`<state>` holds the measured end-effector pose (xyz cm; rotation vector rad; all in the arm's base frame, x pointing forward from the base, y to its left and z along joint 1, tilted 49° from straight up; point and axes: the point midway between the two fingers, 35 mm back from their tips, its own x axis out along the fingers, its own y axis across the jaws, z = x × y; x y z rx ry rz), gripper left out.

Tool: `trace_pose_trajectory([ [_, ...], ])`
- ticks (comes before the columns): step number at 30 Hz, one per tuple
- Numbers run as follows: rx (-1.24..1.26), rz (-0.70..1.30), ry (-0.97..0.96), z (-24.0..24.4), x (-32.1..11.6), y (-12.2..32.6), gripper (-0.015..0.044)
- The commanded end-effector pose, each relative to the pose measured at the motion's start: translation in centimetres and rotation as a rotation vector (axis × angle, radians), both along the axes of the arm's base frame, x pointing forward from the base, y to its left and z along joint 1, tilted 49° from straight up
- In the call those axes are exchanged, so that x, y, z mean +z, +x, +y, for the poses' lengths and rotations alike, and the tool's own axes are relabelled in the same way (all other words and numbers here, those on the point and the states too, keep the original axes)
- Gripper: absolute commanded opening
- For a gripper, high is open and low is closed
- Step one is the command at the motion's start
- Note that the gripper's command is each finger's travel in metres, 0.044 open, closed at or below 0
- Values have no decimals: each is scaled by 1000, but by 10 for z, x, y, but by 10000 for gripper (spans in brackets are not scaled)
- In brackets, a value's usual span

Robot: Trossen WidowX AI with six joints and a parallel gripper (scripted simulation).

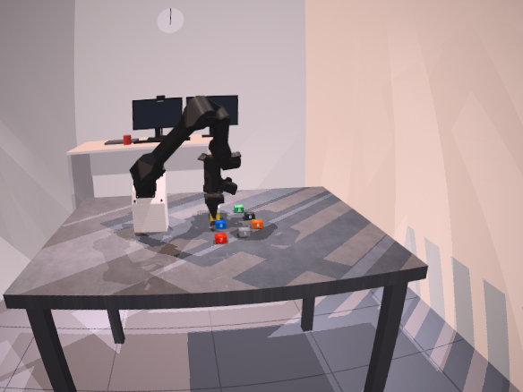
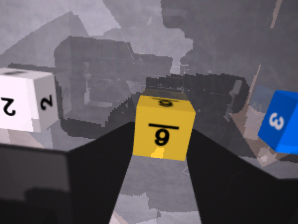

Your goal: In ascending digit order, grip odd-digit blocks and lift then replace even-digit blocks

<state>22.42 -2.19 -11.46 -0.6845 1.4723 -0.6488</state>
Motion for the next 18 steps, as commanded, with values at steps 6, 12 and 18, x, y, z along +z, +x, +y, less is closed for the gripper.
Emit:
trace_pose_trajectory([
  [6, 3, 3, -2, 5, 4, 0, 120],
  [12, 3, 3, -2, 10, 9, 0, 120],
  [18, 3, 3, -2, 11, 10, 0, 120],
])
